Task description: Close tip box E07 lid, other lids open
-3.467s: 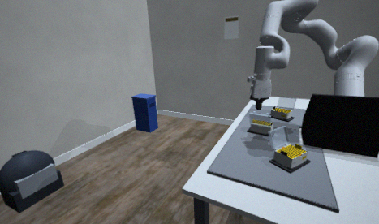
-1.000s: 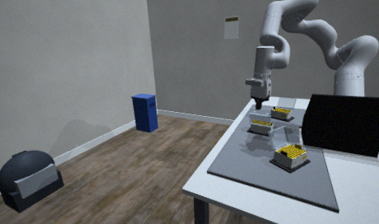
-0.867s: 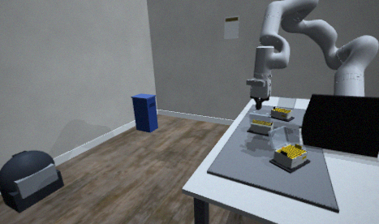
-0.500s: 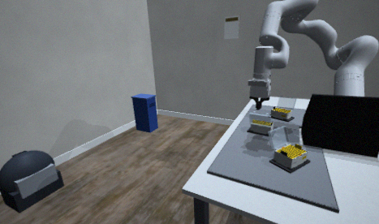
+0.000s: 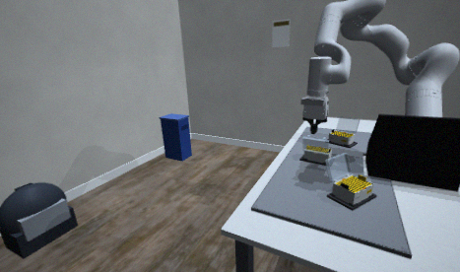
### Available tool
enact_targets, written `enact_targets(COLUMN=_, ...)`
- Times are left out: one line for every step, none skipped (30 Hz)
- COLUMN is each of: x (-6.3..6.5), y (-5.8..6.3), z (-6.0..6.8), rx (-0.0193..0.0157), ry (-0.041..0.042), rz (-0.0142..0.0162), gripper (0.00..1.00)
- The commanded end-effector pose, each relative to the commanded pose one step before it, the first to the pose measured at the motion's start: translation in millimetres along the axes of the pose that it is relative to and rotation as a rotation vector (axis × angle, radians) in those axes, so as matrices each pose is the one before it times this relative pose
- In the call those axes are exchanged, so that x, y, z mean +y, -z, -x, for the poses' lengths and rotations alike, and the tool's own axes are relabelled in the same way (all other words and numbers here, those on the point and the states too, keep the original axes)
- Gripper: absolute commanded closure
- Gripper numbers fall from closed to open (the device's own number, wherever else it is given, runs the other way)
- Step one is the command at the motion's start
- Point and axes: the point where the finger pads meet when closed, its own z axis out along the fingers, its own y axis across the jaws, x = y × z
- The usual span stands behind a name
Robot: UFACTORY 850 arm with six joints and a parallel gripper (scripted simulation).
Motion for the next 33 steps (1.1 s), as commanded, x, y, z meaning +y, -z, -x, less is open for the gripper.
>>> enact_targets(x=0.47, y=-3.17, z=-0.33, rx=0.00087, ry=-0.00023, rz=0.00084, gripper=1.00)
enact_targets(x=0.00, y=-1.67, z=0.00, rx=0.00000, ry=0.00000, rz=0.00000, gripper=1.00)
enact_targets(x=0.00, y=-1.67, z=0.00, rx=0.00000, ry=0.00000, rz=0.00000, gripper=1.00)
enact_targets(x=0.00, y=-1.67, z=0.00, rx=0.00000, ry=0.00000, rz=0.00000, gripper=1.00)
enact_targets(x=0.00, y=-1.67, z=0.00, rx=0.00000, ry=0.00000, rz=0.00000, gripper=1.00)
enact_targets(x=0.00, y=-1.67, z=0.00, rx=0.00000, ry=0.00000, rz=0.00000, gripper=1.00)
enact_targets(x=0.00, y=-1.67, z=0.00, rx=0.00000, ry=0.00000, rz=0.00000, gripper=1.00)
enact_targets(x=0.00, y=-1.67, z=0.00, rx=0.00000, ry=0.00000, rz=0.00000, gripper=1.00)
enact_targets(x=0.00, y=-1.67, z=0.00, rx=0.00000, ry=0.00000, rz=0.00000, gripper=1.00)
enact_targets(x=0.00, y=-1.67, z=0.00, rx=0.00000, ry=0.00000, rz=0.00000, gripper=1.00)
enact_targets(x=0.00, y=-1.67, z=0.00, rx=0.00000, ry=0.00000, rz=0.00000, gripper=1.00)
enact_targets(x=0.00, y=-1.67, z=0.00, rx=0.00000, ry=0.00000, rz=0.00000, gripper=1.00)
enact_targets(x=0.00, y=-1.67, z=0.00, rx=0.00000, ry=0.00000, rz=0.00000, gripper=1.00)
enact_targets(x=0.00, y=-1.67, z=0.00, rx=0.00000, ry=0.00000, rz=0.00000, gripper=1.00)
enact_targets(x=0.00, y=-1.67, z=0.00, rx=0.00000, ry=0.00000, rz=0.00000, gripper=1.00)
enact_targets(x=0.00, y=-1.67, z=0.00, rx=0.00000, ry=0.00000, rz=0.00000, gripper=1.00)
enact_targets(x=0.00, y=0.00, z=0.00, rx=0.00000, ry=0.00000, rz=0.00000, gripper=1.00)
enact_targets(x=0.00, y=0.00, z=0.00, rx=0.00000, ry=0.00000, rz=0.00000, gripper=1.00)
enact_targets(x=0.00, y=-1.67, z=0.00, rx=0.00000, ry=0.00000, rz=0.00000, gripper=1.00)
enact_targets(x=0.00, y=-1.67, z=0.00, rx=0.00000, ry=0.00000, rz=0.00000, gripper=1.00)
enact_targets(x=0.00, y=-1.67, z=0.00, rx=0.00000, ry=0.00000, rz=0.00000, gripper=1.00)
enact_targets(x=0.00, y=-1.67, z=0.00, rx=0.00000, ry=0.00000, rz=0.00000, gripper=1.00)
enact_targets(x=0.00, y=-1.67, z=0.00, rx=0.00000, ry=0.00000, rz=0.00000, gripper=1.00)
enact_targets(x=0.00, y=-1.67, z=0.00, rx=0.00000, ry=0.00000, rz=0.00000, gripper=1.00)
enact_targets(x=0.00, y=-1.67, z=0.00, rx=0.00000, ry=0.00000, rz=0.00000, gripper=1.00)
enact_targets(x=0.00, y=-1.67, z=0.00, rx=0.00000, ry=0.00000, rz=0.00000, gripper=1.00)
enact_targets(x=0.00, y=-1.67, z=0.00, rx=0.00000, ry=0.00000, rz=0.00000, gripper=1.00)
enact_targets(x=0.00, y=-1.67, z=0.00, rx=0.00000, ry=0.00000, rz=0.00000, gripper=1.00)
enact_targets(x=0.00, y=-1.67, z=0.00, rx=0.00000, ry=0.00000, rz=0.00000, gripper=1.00)
enact_targets(x=0.00, y=-1.67, z=0.00, rx=0.00000, ry=0.00000, rz=0.00000, gripper=1.00)
enact_targets(x=0.00, y=-1.67, z=0.00, rx=0.00000, ry=0.00000, rz=0.00000, gripper=1.00)
enact_targets(x=0.00, y=-1.67, z=0.00, rx=0.00000, ry=0.00000, rz=0.00000, gripper=1.00)
enact_targets(x=0.00, y=-1.67, z=0.00, rx=0.00000, ry=0.00000, rz=0.00000, gripper=1.00)
